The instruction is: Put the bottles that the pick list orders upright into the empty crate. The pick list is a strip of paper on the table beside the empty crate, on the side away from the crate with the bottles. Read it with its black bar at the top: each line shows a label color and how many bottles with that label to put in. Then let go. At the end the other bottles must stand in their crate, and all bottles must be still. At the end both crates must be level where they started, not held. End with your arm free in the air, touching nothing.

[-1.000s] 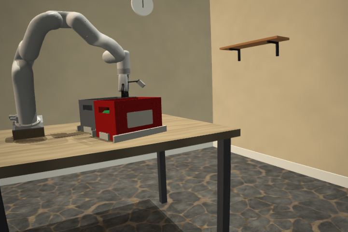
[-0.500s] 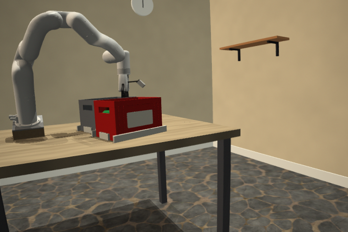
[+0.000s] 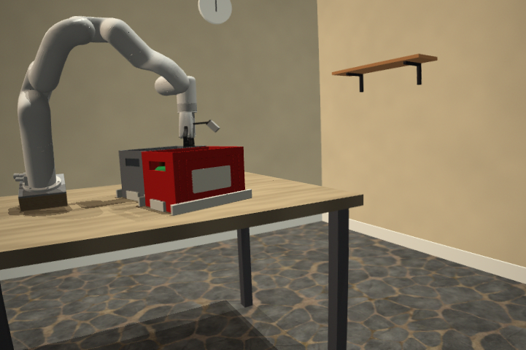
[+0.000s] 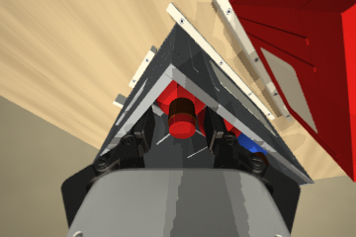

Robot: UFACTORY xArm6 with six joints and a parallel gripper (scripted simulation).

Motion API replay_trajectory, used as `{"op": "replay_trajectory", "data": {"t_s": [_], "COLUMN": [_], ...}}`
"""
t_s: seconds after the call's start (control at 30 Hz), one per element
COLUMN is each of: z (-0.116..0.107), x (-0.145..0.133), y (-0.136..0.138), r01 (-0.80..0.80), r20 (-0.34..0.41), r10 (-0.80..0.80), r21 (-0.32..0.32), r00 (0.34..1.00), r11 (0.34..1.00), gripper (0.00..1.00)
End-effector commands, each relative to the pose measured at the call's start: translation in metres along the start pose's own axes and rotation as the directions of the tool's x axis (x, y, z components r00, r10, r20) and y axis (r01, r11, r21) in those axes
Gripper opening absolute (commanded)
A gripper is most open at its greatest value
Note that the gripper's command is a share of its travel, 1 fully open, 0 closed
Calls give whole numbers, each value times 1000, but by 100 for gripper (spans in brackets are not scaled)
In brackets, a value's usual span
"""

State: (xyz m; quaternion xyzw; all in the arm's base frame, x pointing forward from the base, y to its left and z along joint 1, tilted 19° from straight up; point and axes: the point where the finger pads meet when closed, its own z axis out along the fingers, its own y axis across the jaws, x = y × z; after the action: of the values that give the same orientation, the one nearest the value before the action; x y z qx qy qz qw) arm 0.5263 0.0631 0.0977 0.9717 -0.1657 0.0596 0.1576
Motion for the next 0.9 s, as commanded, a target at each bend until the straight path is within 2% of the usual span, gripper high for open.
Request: {"op": "replay_trajectory", "data": {"t_s": [0.0, 0.4, 0.87], "z": [-2, -23, -61], "x": [1, 1, 1], "y": [-1, -1, 0], "r01": [-1, -1, -1], "r20": [-4, -4, -4], "r10": [1, 1, 1], "r21": [3, 3, 3], "r00": [1000, 1000, 1000], "r11": [1000, 1000, 1000], "gripper": [65, 65, 65]}}
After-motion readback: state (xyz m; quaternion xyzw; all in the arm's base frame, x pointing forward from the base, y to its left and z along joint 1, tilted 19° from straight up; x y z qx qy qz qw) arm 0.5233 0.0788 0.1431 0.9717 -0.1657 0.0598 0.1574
